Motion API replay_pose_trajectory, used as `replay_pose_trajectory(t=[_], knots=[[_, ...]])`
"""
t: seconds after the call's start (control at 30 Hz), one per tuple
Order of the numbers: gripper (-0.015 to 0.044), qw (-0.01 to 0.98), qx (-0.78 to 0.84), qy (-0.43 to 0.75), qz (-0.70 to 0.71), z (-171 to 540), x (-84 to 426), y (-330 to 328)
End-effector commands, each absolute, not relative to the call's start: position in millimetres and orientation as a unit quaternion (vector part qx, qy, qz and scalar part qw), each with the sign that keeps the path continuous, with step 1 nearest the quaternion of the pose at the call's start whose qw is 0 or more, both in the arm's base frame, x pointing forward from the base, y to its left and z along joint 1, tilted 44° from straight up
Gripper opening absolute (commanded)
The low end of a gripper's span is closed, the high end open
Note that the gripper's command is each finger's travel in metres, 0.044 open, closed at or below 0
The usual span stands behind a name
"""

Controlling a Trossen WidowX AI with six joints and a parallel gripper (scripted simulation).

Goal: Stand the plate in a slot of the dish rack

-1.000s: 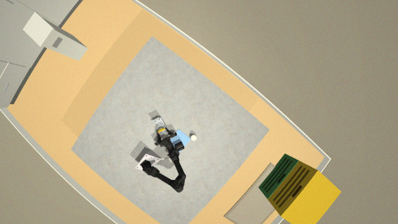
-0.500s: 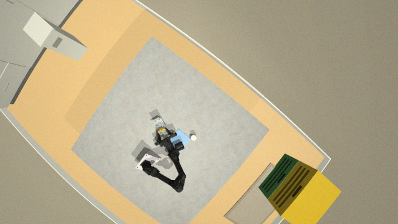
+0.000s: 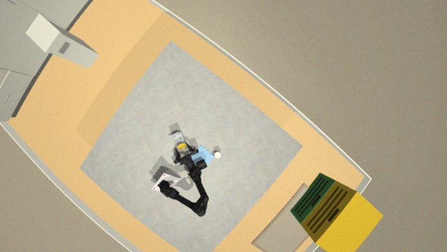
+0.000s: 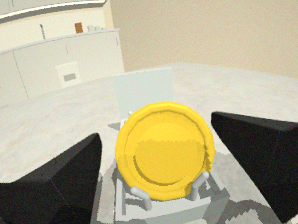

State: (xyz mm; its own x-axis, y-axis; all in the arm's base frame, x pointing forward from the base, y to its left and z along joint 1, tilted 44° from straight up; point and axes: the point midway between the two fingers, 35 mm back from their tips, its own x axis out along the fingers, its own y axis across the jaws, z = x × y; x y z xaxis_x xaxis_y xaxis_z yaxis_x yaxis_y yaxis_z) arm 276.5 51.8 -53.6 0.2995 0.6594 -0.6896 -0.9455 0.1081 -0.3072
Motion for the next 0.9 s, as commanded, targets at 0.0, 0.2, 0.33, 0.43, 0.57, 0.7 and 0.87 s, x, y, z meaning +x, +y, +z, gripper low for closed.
replay_pose_trajectory(t=[0.0,0.2,0.33,0.43,0.57,0.7,0.87], knots=[[0.04,0.717,-0.366,0.198,0.559,-42.2,277.7,61.9],[0.04,0.718,-0.363,0.199,0.56,9.8,270.6,110.5],[0.04,0.721,-0.358,0.196,0.561,31.2,270.1,129.6],[0.04,0.721,-0.358,0.196,0.561,31.2,270.1,129.6],[0.04,0.72,-0.349,0.22,0.558,29.5,269.1,130.9],[0.04,0.718,-0.327,0.283,0.545,25.4,265.5,133.9],[0.04,0.711,-0.305,0.36,0.521,21.8,259.6,136.5]])
